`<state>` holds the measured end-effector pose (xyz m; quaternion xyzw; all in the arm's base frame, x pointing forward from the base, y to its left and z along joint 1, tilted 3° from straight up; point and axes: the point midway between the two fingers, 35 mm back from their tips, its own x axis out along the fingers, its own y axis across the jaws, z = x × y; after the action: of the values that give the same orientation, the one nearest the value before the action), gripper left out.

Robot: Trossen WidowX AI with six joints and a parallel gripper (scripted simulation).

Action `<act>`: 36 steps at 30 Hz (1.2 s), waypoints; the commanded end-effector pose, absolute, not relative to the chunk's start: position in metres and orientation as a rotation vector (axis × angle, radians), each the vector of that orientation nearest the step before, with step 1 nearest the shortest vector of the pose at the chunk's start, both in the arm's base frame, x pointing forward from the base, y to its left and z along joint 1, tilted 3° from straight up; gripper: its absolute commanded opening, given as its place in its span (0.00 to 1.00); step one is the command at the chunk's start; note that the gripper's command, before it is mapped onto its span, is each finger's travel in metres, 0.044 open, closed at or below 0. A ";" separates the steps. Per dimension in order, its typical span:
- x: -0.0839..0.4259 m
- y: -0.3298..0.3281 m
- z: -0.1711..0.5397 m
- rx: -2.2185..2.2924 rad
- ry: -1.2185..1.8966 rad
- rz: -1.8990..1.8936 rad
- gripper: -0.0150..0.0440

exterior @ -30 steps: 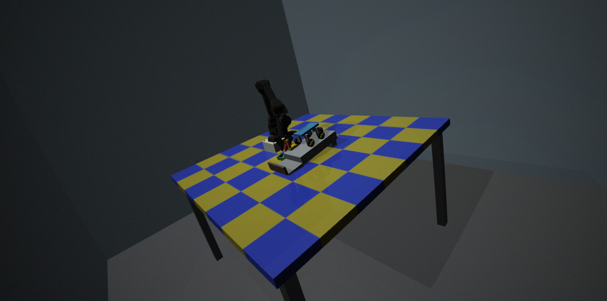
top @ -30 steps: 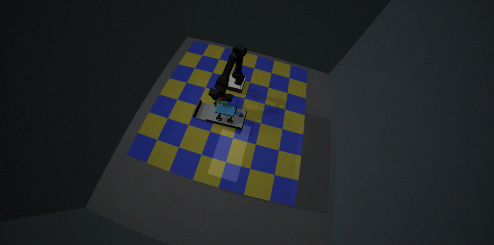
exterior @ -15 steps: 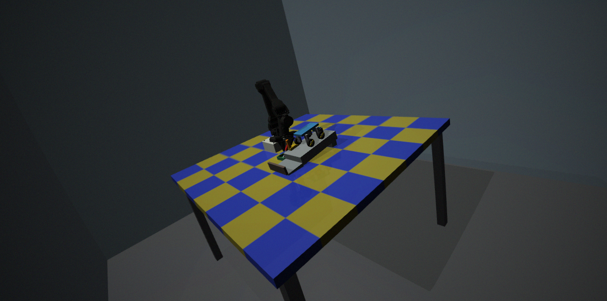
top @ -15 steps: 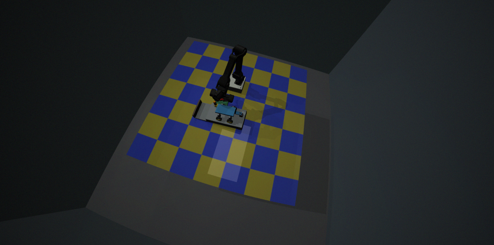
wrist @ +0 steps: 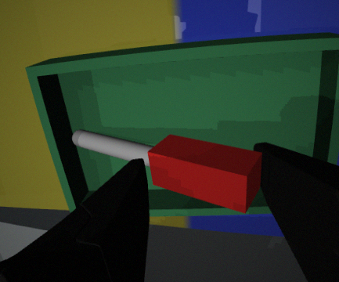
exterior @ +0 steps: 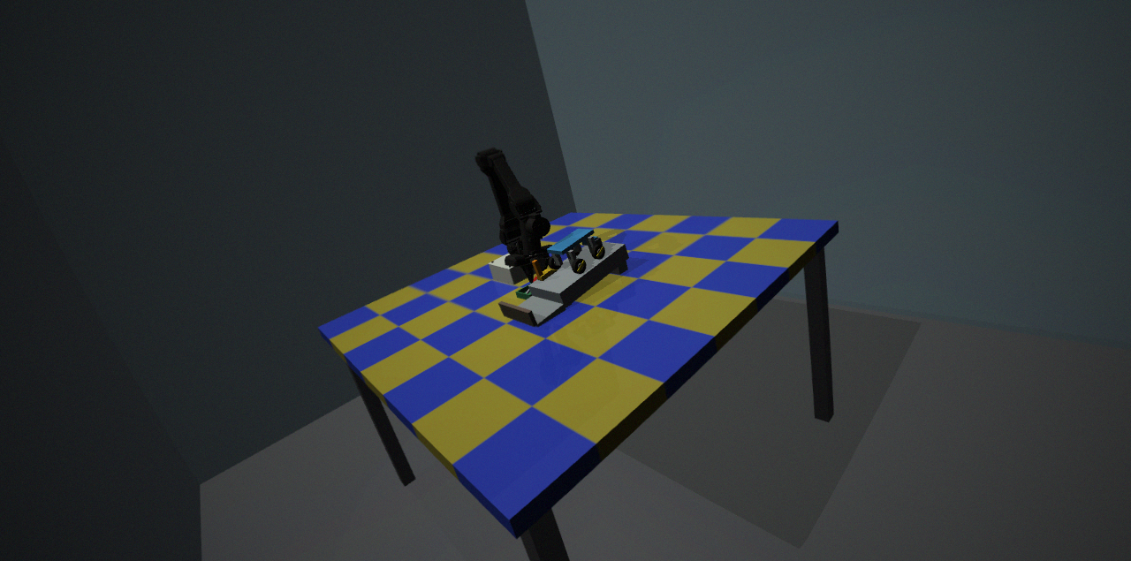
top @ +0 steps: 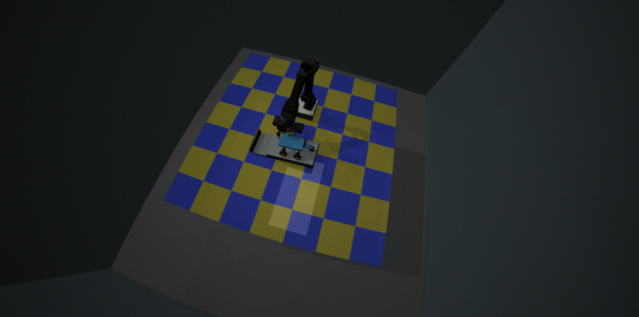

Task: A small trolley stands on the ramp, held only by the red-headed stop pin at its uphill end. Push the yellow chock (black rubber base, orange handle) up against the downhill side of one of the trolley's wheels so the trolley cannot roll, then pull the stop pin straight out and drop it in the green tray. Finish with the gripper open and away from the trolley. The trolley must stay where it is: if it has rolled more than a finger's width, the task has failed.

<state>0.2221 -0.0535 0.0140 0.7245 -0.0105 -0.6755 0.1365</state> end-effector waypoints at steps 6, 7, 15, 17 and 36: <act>0.221 -0.050 0.009 2.096 -0.035 -1.956 0.58; 0.220 -0.049 0.009 2.096 -0.035 -1.956 0.58; 0.220 -0.048 0.008 2.097 -0.029 -1.956 0.62; 0.220 -0.048 0.008 2.097 -0.029 -1.956 0.71; 0.217 -0.046 0.041 2.096 -0.035 -1.956 0.96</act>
<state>0.2168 -0.0462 0.0310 0.7233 -0.0096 -0.6768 0.1366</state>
